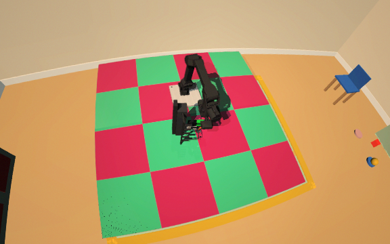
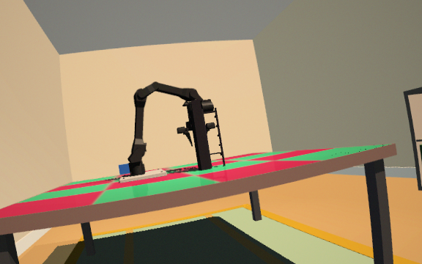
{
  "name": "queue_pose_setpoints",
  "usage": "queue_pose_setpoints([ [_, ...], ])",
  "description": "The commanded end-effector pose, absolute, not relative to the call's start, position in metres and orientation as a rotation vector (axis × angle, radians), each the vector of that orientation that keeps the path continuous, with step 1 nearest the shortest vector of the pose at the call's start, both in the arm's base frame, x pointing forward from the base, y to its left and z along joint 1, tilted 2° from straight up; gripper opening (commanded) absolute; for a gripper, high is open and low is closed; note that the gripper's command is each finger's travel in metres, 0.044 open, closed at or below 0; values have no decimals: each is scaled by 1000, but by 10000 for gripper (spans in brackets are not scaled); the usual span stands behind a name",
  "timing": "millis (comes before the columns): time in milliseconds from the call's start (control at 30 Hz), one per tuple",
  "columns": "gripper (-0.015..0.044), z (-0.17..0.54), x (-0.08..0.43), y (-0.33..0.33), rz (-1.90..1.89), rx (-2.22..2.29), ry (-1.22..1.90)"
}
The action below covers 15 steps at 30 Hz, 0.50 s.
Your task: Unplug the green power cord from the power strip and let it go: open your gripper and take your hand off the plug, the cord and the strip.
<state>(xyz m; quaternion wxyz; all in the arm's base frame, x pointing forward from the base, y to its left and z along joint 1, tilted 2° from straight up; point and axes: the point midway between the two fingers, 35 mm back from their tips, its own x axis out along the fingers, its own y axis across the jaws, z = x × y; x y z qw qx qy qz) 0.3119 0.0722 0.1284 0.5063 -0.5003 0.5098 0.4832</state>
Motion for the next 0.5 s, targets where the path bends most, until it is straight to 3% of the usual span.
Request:
queue_pose_setpoints([
  [0,394,130,313,79,1168,-1207,1225],
  [67,440,133,314,95,1169,-1206,1224],
  [200,440,140,313,130,1171,-1203,1222],
  [467,440,140,313,132,1171,-1203,1222],
])
